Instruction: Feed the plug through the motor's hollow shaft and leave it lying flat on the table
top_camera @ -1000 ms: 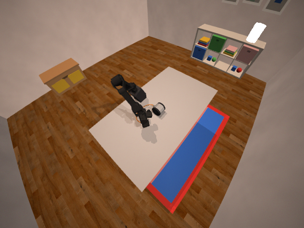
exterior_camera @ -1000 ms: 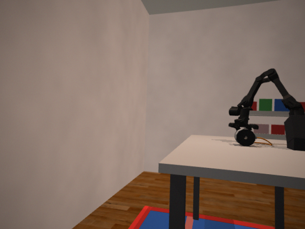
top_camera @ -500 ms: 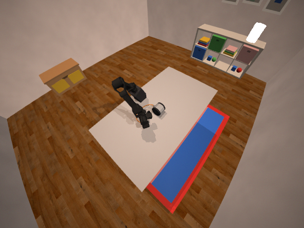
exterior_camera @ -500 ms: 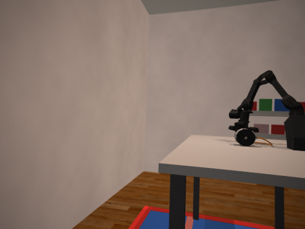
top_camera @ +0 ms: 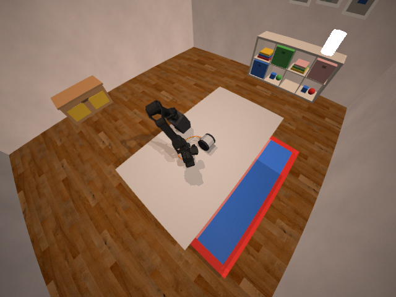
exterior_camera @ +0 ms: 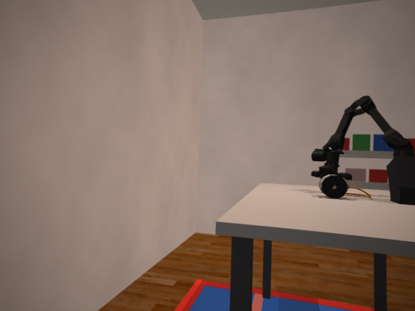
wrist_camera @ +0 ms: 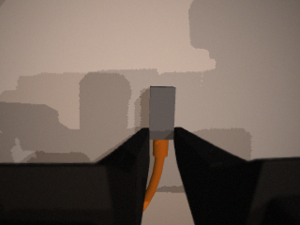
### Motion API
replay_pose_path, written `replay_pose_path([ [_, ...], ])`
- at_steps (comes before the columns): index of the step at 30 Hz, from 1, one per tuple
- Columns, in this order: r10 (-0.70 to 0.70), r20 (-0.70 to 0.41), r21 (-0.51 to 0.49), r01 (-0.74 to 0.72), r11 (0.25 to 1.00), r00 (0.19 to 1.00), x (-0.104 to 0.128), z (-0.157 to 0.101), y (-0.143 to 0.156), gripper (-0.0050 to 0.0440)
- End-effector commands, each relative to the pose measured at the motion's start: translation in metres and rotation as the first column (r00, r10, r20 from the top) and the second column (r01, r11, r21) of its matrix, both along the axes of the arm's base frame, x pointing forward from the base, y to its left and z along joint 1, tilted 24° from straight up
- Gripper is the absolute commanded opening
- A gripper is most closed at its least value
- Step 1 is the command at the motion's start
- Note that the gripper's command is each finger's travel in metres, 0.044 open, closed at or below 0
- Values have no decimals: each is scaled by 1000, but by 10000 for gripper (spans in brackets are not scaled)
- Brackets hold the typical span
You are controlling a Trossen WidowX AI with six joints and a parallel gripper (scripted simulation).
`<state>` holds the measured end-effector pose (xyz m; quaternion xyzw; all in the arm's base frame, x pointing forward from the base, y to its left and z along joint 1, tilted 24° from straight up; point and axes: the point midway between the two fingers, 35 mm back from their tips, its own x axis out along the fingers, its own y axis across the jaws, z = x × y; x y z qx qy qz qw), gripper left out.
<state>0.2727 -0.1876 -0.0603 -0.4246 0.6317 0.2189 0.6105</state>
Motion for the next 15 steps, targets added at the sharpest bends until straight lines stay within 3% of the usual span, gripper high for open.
replay_pose_path([
  [1,0,1,0,0,1000,1000,0,0,0,56],
  [4,0,1,0,0,1000,1000,0,0,0,43],
  [6,0,1,0,0,1000,1000,0,2,1,0],
  [15,3,-1,3,-3,1000,1000,1,28,12,0],
])
